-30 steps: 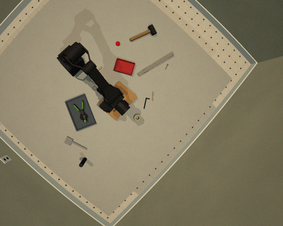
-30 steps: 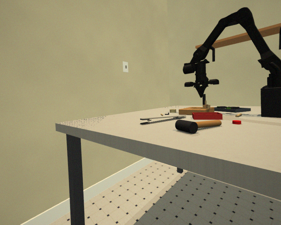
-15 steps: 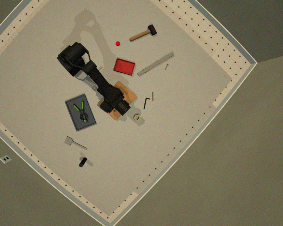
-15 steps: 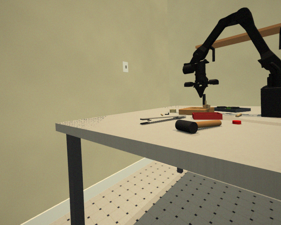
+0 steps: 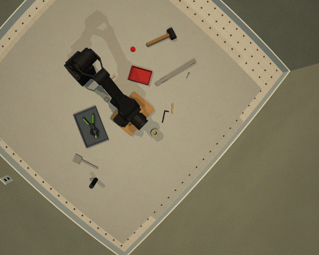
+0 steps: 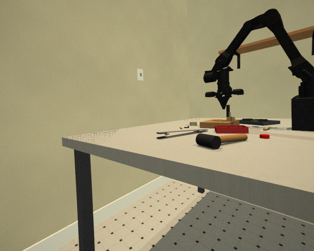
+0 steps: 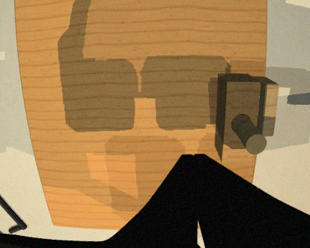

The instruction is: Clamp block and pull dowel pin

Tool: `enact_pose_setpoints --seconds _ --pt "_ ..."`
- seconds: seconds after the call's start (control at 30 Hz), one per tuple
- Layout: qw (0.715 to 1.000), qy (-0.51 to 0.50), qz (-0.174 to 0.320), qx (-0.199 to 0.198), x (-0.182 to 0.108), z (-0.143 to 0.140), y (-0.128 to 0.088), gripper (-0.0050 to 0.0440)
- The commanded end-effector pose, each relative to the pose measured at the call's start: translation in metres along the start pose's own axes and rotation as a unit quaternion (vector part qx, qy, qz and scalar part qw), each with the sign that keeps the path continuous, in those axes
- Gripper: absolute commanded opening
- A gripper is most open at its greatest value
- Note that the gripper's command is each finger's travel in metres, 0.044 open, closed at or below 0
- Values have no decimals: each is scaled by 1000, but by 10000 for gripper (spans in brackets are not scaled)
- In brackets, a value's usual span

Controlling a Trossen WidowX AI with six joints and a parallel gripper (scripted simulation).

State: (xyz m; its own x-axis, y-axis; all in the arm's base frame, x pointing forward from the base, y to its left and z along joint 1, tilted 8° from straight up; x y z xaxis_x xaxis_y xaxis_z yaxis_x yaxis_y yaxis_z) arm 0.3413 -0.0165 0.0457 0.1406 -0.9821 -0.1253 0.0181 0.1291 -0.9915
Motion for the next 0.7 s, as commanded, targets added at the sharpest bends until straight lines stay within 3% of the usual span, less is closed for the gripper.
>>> enact_pose_setpoints --seconds 0.0,0.67 --pt "1000 1 1 -1 0 2 6 0" --pt "1000 1 1 -1 0 3 36 0"
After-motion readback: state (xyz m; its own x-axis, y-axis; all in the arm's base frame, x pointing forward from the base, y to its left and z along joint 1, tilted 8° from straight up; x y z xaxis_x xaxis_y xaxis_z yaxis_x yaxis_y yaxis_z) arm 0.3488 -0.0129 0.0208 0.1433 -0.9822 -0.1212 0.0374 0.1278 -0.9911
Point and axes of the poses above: the point midway between the two fingers, 35 mm back from their tips, its own y axis out along the fingers, its own z axis across the jaws, x = y × z, the point moved 5 cm from there along -y, back along the fingers, and after that the axes turned 10 degrees about -y, right-handed, at the moved point
